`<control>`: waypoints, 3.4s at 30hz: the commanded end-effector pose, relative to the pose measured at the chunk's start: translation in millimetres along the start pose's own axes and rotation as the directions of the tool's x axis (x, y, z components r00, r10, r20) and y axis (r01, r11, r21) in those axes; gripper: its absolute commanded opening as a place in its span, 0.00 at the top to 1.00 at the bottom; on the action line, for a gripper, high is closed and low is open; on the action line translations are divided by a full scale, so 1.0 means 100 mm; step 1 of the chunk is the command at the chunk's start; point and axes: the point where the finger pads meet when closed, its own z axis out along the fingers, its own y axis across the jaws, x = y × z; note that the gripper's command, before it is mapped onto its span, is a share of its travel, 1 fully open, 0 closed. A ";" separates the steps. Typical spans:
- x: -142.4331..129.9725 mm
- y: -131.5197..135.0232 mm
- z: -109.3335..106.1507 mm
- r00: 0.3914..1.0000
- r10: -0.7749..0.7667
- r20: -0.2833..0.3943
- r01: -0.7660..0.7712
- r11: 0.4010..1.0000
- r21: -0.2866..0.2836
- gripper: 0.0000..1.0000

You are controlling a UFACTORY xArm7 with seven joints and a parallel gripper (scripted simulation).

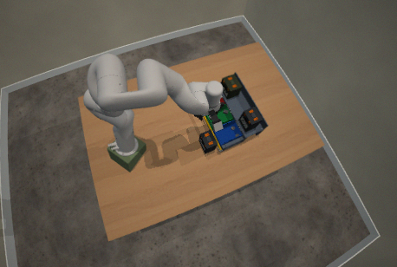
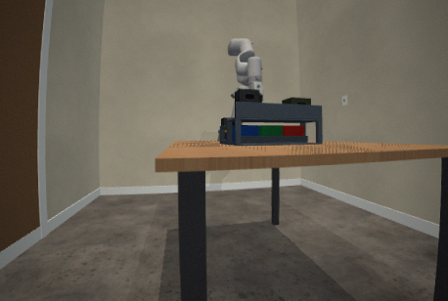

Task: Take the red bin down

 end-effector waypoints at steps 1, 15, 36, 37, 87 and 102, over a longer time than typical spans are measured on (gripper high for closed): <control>0.00 -0.01 -0.01 1.000 0.000 0.000 0.000 1.000 0.003 0.00; 0.00 -0.01 -0.01 1.000 0.000 0.000 0.000 1.000 0.003 0.53; 0.00 -0.01 -0.01 1.000 0.000 0.000 0.000 1.000 0.003 0.53; 0.00 -0.01 -0.01 1.000 0.000 0.000 0.000 1.000 0.003 0.53; 0.01 -0.02 0.69 1.000 0.001 0.000 -0.001 1.000 0.003 0.53; 0.00 -0.02 0.65 1.000 0.001 0.000 -0.001 1.000 0.003 0.53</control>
